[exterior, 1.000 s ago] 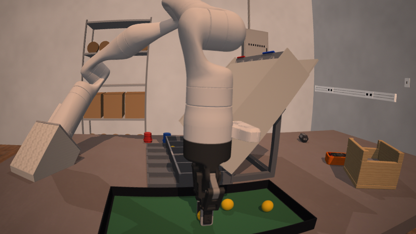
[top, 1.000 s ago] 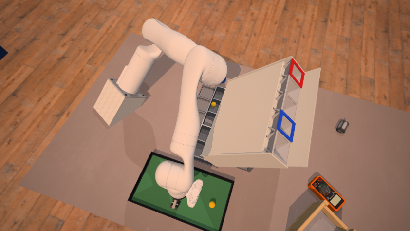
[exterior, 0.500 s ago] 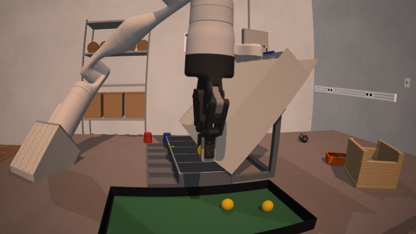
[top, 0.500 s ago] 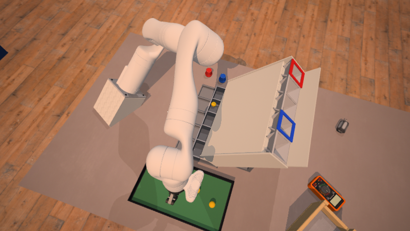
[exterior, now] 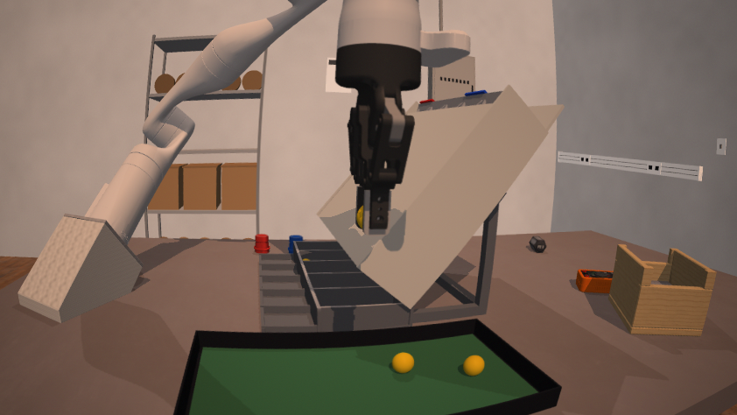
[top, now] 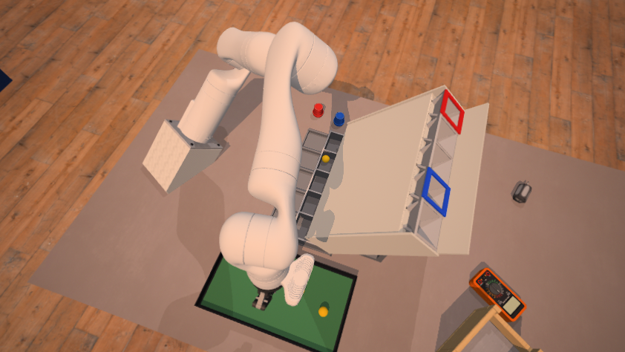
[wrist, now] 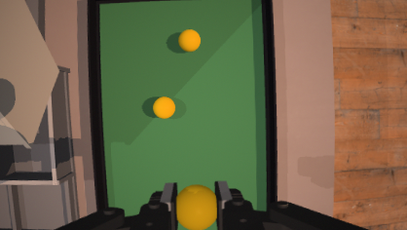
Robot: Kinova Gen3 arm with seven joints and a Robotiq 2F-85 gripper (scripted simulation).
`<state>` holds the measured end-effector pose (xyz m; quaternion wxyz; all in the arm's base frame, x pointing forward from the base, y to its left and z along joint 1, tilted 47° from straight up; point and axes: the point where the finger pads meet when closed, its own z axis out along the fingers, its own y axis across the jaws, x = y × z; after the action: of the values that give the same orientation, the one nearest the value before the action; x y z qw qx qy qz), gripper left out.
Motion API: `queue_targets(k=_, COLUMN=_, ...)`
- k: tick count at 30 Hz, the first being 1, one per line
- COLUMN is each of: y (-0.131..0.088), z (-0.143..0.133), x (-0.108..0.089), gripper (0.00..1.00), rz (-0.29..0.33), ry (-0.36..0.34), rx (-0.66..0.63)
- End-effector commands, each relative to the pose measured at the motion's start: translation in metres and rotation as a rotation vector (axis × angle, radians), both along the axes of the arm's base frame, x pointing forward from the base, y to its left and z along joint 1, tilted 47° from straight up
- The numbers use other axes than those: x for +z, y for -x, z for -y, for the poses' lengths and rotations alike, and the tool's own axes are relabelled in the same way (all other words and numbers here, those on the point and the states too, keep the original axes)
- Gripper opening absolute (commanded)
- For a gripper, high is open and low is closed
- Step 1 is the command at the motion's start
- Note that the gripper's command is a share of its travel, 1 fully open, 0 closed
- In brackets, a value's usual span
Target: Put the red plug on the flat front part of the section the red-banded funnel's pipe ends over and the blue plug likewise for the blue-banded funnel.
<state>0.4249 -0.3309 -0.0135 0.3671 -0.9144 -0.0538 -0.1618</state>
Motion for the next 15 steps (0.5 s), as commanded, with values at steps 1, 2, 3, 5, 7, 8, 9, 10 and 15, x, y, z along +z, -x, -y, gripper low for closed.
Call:
queue_targets(k=1, y=0.000, z=0.002, x=0.001, gripper=0.00, rz=0.001, ry=0.001, rx=-0.001)
queue_targets(k=2, y=0.000, z=0.002, x=0.001, gripper=0.00, rz=0.001, ry=0.001, rx=-0.001)
queue_targets(k=3, y=0.000, z=0.002, x=0.001, gripper=0.00, rz=0.001, ry=0.001, rx=-0.001)
queue_targets(k=5, y=0.000, z=0.002, x=0.001, gripper=0.00, rz=0.001, ry=0.001, rx=-0.001)
queue_targets(k=7, y=-0.001, z=-0.001, x=0.071, gripper=0.00, rz=0.001, ry=0.001, rx=-0.001)
queue_targets(k=8, y=-0.001, z=-0.001, x=0.071, gripper=0.00, rz=0.001, ry=0.001, rx=-0.001)
queue_targets(k=9, y=-0.001, z=-0.002, x=0.074, gripper=0.00, rz=0.001, ry=0.001, rx=-0.001)
queue_targets(k=10, y=-0.001, z=-0.002, x=0.080, gripper=0.00, rz=0.001, ry=0.001, rx=-0.001)
queue_targets(k=15, y=-0.002, z=-0.004, x=0.138, gripper=0.00, rz=0.001, ry=0.001, rx=-0.001)
